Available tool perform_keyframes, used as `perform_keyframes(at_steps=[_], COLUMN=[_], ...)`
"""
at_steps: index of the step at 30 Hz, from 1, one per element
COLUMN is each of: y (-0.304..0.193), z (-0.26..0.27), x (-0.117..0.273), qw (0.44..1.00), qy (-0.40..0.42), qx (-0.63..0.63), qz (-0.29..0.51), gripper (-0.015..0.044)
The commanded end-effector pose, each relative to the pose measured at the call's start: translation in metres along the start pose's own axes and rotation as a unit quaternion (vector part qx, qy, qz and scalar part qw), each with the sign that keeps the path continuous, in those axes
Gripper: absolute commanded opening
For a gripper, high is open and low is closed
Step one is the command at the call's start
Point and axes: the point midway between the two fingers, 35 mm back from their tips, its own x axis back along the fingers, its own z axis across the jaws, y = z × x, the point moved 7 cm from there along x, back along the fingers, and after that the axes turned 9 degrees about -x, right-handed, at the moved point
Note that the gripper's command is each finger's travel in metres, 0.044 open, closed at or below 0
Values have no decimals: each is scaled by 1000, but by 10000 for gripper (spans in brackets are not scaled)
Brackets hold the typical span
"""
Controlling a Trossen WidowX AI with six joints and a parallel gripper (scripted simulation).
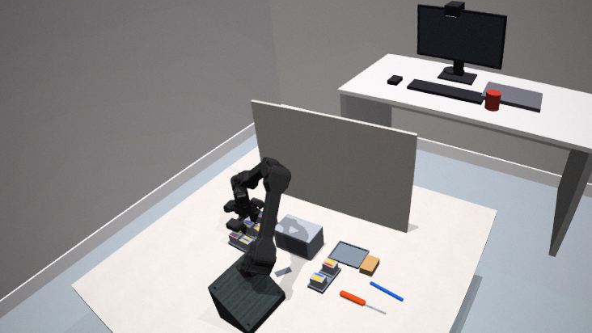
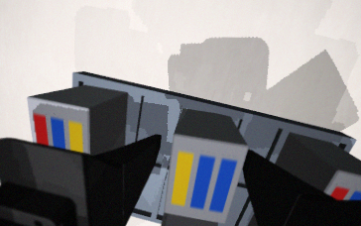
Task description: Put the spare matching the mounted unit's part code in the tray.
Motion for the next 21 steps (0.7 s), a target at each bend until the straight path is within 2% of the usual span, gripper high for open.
perform_keyframes(at_steps=[1,3,11,15,21], y=[0,0,0,0,0], z=[0,0,0,0,0], x=[0,0,0,0,0], qw=[1000,1000,1000,1000,1000], qy=[0,0,0,0,0], qx=[0,0,0,0,0], qz=[0,0,0,0,0], gripper=[221,169,115,10,0])
